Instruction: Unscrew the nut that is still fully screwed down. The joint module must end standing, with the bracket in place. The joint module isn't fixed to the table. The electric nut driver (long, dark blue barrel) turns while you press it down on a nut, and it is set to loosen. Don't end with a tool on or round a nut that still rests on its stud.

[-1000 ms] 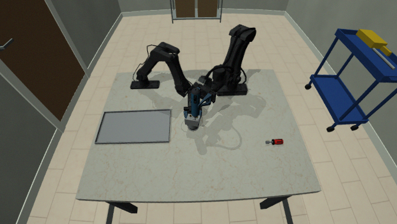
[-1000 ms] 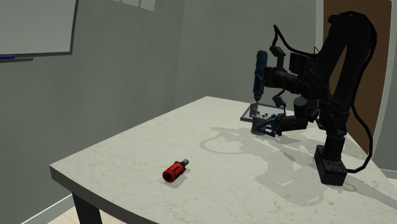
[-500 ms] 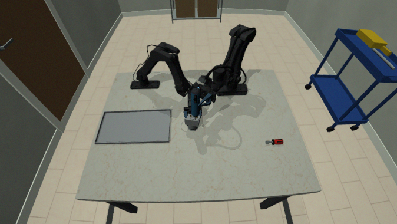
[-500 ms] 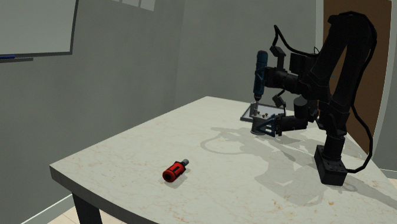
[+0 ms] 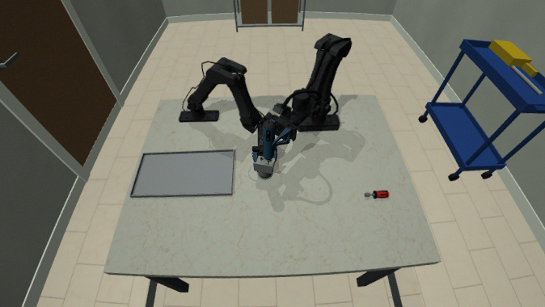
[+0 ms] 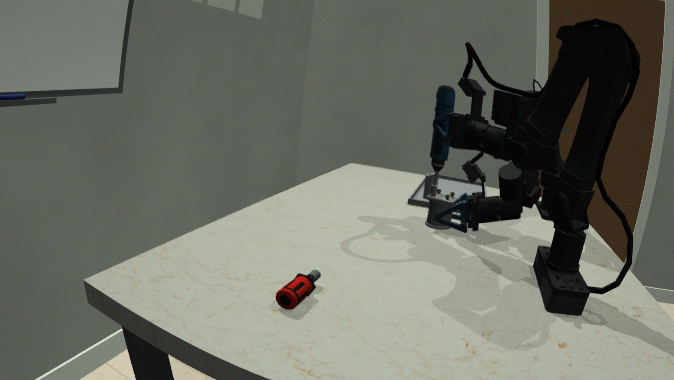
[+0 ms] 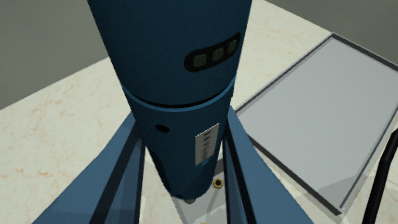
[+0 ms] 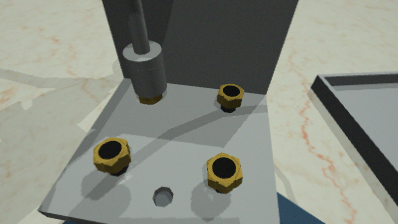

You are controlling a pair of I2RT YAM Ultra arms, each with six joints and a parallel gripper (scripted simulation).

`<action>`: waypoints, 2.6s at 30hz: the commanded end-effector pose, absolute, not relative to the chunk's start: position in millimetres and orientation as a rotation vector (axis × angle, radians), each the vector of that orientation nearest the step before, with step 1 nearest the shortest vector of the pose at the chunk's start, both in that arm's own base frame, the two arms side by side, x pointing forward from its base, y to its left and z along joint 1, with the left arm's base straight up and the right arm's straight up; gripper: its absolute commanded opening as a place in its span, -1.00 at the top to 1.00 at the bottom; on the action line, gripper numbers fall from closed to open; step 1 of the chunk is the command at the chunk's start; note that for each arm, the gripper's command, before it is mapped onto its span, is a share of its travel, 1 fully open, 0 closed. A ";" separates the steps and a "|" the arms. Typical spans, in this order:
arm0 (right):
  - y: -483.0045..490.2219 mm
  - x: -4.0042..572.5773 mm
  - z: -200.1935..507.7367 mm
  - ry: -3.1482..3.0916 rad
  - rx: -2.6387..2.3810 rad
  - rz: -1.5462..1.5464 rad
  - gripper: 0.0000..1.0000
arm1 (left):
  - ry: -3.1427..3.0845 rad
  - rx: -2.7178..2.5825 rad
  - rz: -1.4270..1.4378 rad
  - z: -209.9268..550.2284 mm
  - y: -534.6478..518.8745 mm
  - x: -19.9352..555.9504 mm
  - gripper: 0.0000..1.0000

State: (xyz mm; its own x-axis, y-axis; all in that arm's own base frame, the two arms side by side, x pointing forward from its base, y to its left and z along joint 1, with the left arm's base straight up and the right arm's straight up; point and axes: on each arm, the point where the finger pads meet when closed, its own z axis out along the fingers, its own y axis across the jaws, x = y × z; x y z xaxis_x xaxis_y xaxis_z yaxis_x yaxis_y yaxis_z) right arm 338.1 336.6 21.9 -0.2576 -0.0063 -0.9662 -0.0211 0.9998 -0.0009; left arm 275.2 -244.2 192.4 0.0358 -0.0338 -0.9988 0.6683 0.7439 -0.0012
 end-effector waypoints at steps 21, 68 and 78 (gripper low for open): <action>344.1 344.6 36.2 1.809 0.013 0.046 -0.17 | 1.398 0.524 -0.601 205.2 -241.2 273.9 0.17; 344.1 344.6 36.2 1.809 0.013 0.046 -0.17 | 1.435 0.537 -0.595 202.1 -249.6 284.7 0.17; 344.0 344.6 36.2 1.808 0.014 0.046 -0.17 | 1.445 0.540 -0.592 195.7 -246.9 281.9 0.17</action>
State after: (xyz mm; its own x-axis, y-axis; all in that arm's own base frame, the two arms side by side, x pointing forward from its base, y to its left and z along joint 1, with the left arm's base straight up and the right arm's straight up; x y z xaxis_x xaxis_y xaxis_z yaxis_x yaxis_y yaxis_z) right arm 338.1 336.6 21.9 -0.2576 -0.0064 -0.9662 -0.0214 0.9998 -0.0009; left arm 279.6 -248.1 186.2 0.0114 -0.0127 -0.9999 0.6685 0.7437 -0.0018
